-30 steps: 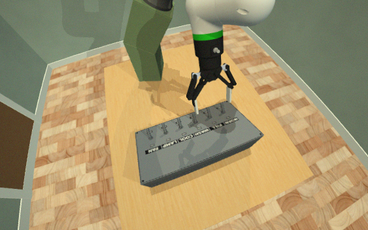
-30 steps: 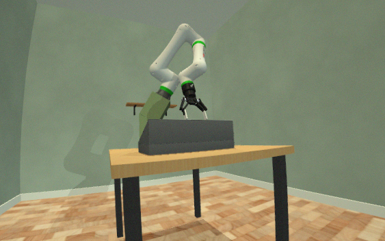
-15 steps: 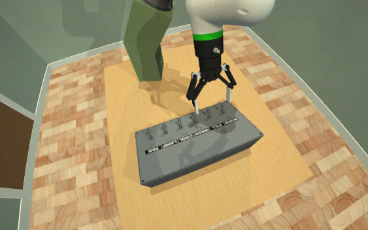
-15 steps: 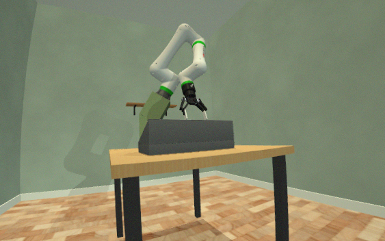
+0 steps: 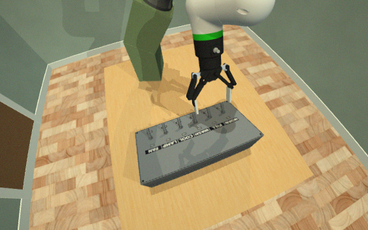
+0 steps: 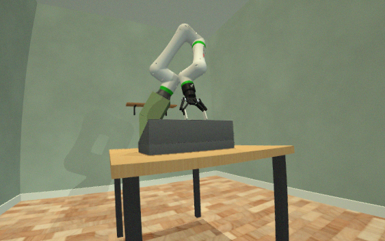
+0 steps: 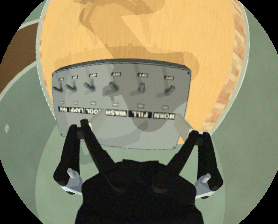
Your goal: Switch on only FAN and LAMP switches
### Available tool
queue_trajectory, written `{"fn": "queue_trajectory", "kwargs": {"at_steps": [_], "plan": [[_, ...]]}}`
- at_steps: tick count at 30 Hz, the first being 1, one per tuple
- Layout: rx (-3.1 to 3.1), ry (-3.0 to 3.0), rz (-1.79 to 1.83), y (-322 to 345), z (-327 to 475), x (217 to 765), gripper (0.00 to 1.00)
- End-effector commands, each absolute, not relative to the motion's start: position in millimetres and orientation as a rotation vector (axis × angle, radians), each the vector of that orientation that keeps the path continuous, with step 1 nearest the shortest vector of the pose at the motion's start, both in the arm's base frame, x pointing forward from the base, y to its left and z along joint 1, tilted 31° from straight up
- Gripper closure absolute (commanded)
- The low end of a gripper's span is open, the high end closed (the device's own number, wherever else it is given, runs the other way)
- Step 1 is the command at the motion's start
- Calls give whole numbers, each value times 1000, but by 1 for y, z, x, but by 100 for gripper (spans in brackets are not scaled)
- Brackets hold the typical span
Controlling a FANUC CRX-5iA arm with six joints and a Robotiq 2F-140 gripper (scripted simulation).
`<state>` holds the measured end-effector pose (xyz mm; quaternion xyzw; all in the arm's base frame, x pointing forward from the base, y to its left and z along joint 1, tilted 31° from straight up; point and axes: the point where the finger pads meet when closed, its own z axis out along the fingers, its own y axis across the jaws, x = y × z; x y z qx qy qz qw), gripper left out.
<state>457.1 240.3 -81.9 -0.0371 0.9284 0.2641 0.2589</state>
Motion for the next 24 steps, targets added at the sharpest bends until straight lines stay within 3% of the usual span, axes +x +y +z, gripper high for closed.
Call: {"fn": "queue_trajectory", "kwargs": {"at_steps": [1, 24], "plan": [[-100, 2516, 715, 240, -82, 457, 0], [-100, 2516, 715, 290, -54, 445, 0]]}}
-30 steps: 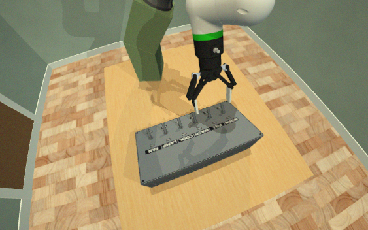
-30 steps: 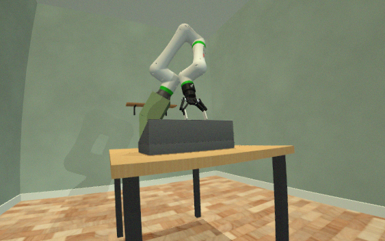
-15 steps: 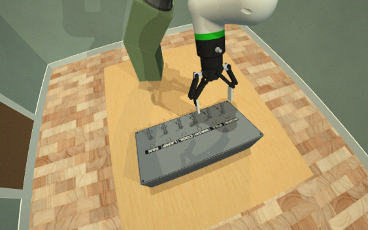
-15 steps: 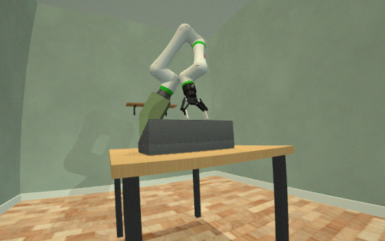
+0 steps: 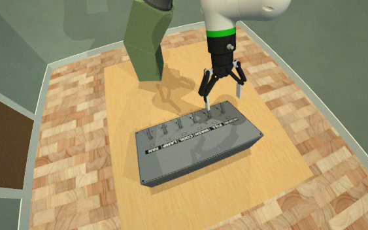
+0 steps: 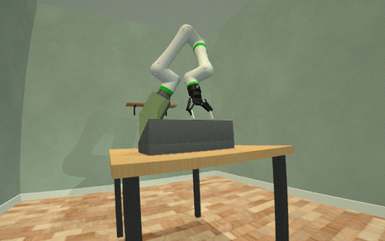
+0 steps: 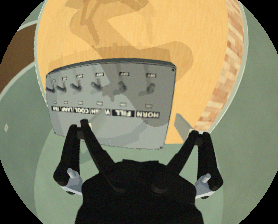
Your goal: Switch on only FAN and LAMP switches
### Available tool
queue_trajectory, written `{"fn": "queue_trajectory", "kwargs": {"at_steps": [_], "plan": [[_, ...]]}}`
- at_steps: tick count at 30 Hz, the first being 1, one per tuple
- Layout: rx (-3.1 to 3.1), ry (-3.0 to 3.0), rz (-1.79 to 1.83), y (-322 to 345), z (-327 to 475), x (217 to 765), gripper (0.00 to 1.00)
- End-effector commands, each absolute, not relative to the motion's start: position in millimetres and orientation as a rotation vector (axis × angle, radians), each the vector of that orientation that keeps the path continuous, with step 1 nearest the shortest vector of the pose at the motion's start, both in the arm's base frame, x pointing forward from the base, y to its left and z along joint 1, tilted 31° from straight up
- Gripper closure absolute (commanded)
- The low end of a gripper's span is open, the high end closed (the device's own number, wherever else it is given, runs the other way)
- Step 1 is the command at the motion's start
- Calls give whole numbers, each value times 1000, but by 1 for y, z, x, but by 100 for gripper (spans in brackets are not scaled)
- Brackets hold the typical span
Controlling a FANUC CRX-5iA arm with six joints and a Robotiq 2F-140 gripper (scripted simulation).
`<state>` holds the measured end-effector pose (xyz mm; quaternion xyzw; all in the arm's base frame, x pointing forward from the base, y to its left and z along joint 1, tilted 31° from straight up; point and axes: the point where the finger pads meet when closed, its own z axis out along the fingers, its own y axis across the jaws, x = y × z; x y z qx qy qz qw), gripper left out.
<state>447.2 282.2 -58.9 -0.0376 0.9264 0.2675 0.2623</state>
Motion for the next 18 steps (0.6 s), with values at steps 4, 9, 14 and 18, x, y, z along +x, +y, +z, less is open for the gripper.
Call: {"fn": "queue_trajectory", "kwargs": {"at_steps": [4, 9, 14, 18], "plan": [[-100, 2516, 715, 296, -51, 444, 0], [-100, 2516, 715, 300, -49, 443, 0], [-100, 2516, 715, 302, -48, 442, 0], [-100, 2516, 715, 302, -48, 442, 0]]}}
